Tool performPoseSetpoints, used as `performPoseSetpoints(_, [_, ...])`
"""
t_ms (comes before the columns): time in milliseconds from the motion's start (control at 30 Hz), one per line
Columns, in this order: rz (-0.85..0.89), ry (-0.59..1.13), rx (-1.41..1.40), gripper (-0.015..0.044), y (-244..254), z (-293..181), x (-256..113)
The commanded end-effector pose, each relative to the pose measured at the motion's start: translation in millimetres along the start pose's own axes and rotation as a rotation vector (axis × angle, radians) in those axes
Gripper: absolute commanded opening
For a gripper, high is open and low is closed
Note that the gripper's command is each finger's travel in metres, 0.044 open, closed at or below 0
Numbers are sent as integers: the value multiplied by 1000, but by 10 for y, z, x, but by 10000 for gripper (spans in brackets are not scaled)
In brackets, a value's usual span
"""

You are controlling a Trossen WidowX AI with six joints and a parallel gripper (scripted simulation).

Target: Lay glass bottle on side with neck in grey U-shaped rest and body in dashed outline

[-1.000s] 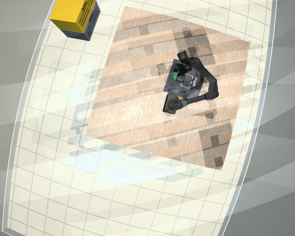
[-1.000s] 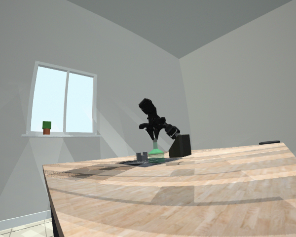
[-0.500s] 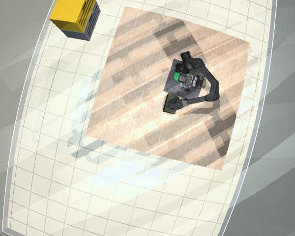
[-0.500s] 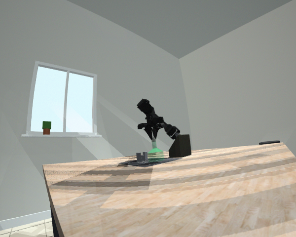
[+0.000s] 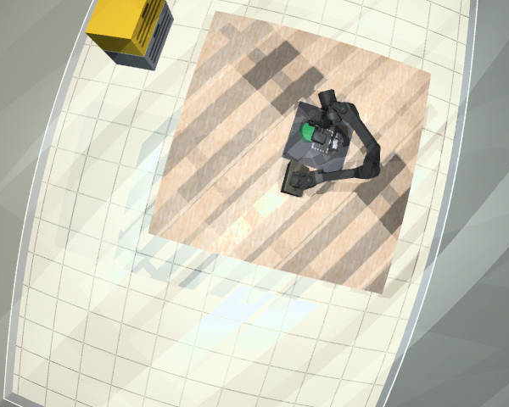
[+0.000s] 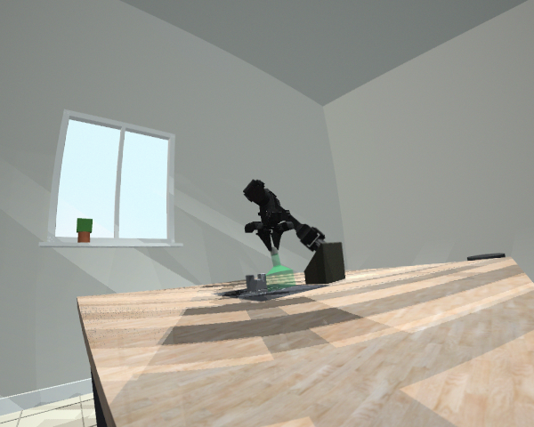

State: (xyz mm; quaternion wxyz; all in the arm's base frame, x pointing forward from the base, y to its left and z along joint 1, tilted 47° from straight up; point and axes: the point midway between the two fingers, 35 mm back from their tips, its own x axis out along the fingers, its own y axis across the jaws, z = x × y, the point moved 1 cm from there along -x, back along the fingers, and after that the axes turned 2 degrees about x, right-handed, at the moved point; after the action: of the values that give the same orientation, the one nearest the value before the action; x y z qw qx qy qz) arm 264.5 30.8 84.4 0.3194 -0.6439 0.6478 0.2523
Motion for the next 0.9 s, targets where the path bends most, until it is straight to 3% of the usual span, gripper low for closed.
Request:
performPoseSetpoints(0, [-3, 10, -1, 105, -4, -95, -17])
performPoseSetpoints(867, [12, -59, 4, 105, -23, -376, -33])
